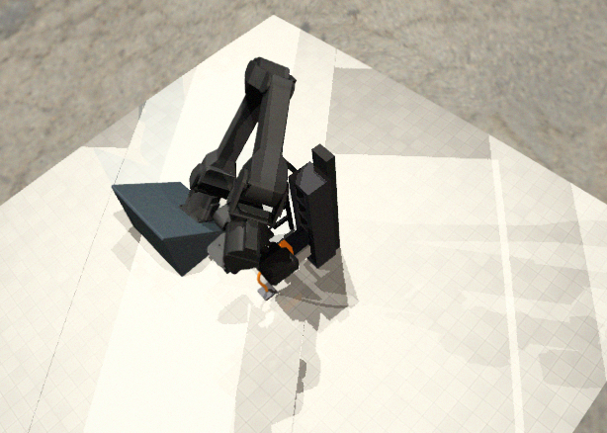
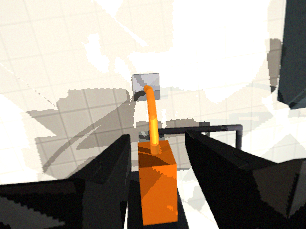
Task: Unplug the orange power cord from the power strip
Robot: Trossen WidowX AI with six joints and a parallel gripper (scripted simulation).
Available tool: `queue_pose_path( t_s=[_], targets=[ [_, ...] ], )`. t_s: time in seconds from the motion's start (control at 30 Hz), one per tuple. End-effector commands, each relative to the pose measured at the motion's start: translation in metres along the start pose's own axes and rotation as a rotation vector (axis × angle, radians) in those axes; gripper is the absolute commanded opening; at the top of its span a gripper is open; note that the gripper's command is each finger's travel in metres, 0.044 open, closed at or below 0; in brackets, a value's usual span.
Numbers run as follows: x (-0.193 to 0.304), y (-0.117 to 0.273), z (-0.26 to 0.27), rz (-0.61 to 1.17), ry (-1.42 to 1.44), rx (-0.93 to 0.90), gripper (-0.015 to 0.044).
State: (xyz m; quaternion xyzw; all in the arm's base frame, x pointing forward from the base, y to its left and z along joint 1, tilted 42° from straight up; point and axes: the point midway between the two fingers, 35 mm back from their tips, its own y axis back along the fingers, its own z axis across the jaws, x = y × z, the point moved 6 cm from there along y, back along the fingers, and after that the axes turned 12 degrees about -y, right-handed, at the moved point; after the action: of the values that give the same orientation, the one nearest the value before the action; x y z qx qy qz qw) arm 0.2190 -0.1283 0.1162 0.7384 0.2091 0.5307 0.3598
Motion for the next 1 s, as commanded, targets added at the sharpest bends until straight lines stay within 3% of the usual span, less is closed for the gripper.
queue_pose_path(
  t_s=[0.0, 0.97],
  targets=[
    [0.003, 0.002, 0.0, -0.002, 0.005, 0.0, 0.016],
    [0.033, -0.007, -0.007, 0.0, 0.005, 0.0, 0.016]
  ],
)
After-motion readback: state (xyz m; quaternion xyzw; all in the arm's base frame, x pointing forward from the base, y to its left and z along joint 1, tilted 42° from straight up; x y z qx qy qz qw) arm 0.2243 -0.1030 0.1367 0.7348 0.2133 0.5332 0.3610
